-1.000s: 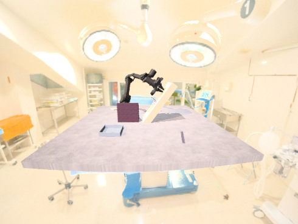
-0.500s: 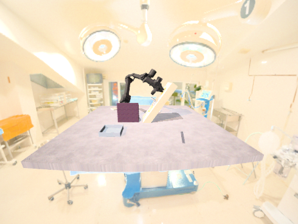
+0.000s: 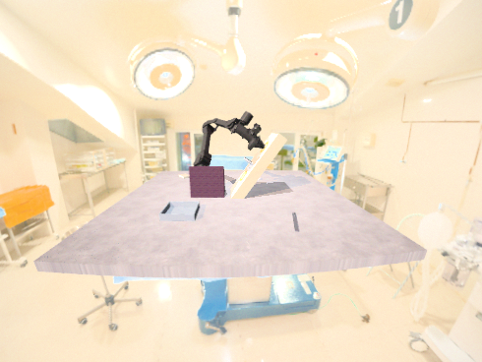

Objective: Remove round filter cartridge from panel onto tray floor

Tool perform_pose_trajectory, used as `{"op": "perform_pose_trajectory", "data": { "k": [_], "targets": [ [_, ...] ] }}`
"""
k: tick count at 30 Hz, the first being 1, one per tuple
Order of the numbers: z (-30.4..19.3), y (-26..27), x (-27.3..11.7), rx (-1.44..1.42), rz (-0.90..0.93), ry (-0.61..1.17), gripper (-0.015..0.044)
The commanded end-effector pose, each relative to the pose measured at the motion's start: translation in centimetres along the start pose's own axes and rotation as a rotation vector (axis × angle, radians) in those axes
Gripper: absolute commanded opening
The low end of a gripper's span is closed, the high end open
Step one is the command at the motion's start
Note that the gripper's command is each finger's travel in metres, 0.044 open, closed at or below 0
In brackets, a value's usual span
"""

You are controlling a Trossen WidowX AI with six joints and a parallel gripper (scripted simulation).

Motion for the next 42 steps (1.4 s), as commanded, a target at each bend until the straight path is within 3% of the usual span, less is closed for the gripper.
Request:
{"op": "perform_pose_trajectory", "data": {
  "k": [1,29,34,42],
  "targets": [
    [-0.2,0.0,0.7,-0.163,-0.009,0.006,0.0],
    [-0.2,0.0,0.7,-1.136,-0.006,0.01,0.0],
    [-0.1,-0.1,0.4,-1.086,-0.008,0.012,0.0],
    [0.2,-0.4,-3.2,-1.051,-0.018,0.024,0.0]
  ]
}}
Point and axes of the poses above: the point midway between the two fingers, 35 mm back from their tips, its own x axis out along the fingers, its own y axis across the jaws, z = x × y, the point moved 2 cm from there along -x, back along the fingers, and after that the axes turned 12 degrees about x, right-handed, at the moved point
